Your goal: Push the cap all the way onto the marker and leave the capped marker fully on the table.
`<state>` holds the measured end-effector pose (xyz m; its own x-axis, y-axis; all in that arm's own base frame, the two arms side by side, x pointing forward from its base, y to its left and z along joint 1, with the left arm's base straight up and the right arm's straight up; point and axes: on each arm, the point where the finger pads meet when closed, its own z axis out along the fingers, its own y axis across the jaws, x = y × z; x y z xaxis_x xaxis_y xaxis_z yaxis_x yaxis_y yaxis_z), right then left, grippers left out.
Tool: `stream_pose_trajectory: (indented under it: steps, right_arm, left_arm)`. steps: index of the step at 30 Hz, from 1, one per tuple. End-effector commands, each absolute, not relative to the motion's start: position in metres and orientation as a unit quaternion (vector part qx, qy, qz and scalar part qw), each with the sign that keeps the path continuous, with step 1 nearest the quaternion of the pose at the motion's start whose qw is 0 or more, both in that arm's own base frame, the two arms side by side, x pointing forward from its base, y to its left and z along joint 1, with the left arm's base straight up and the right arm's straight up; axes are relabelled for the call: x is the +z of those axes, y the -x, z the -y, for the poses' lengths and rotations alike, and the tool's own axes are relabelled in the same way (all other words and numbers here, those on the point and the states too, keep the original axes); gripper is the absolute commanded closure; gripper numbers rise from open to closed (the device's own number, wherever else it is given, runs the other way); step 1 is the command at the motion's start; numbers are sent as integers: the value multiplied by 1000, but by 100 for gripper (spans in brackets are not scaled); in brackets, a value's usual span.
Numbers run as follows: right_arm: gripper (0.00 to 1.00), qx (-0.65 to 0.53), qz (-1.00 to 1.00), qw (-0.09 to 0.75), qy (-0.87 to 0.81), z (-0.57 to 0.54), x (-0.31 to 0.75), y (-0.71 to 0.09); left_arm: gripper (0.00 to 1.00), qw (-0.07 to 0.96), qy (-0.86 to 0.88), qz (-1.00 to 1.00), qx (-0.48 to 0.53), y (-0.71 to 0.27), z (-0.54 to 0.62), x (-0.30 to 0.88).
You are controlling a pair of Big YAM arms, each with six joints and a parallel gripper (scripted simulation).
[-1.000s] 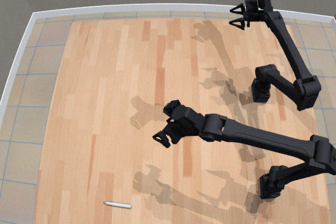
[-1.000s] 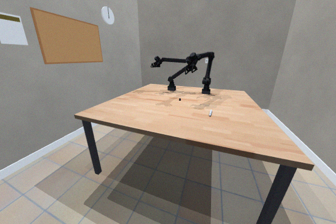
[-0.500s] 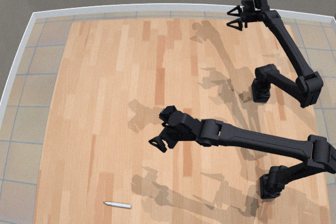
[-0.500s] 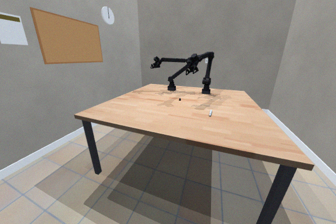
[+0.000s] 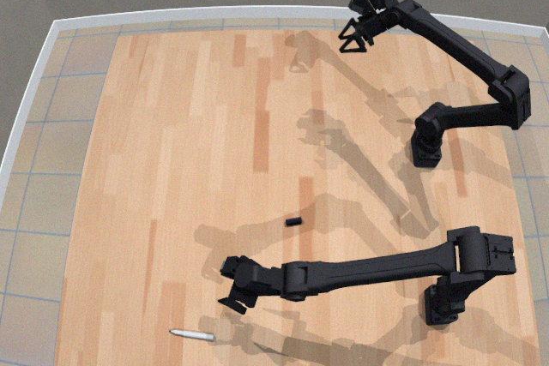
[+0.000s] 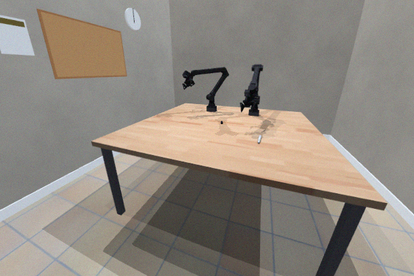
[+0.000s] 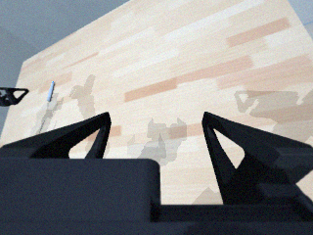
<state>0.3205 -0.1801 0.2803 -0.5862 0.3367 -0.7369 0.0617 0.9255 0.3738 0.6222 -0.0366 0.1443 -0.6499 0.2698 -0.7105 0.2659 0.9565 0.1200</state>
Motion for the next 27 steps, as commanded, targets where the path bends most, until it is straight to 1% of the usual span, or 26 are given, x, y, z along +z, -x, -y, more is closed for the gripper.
stream_pose_trajectory:
  steps: [1, 7, 9, 11, 18, 24, 26, 27]
  right_arm:
    - [0, 205, -900, 367, -114, 160, 281, -389]
    - [0, 227, -930, 269, -100, 110, 243, -440]
    - [0, 227, -930, 269, -100, 110, 243, -440]
    - [0, 231, -941, 229, -95, 88, 225, -457]
    - [0, 215, -967, 118, -64, 7, 173, -495]
    - [0, 175, -984, 31, -29, -71, 124, -509]
    - [0, 175, -984, 31, -29, -71, 124, -509]
    - [0, 167, -986, 18, -22, -85, 115, -510]
  left_arm:
    - [0, 404, -82, -911, -4, -662, -26, 91]
    - [0, 396, -32, -917, -11, -658, -89, 23]
    - [0, 396, -32, -917, -11, -658, -89, 23]
    - [0, 393, -26, -919, -13, -656, -96, 13]
    - [0, 393, -30, -919, -15, -657, -91, 10]
    - [0, 402, -33, -915, -11, -659, -92, 24]
    - [0, 402, -33, -915, -11, -659, -92, 24]
    - [0, 402, -33, -915, -11, -659, -92, 24]
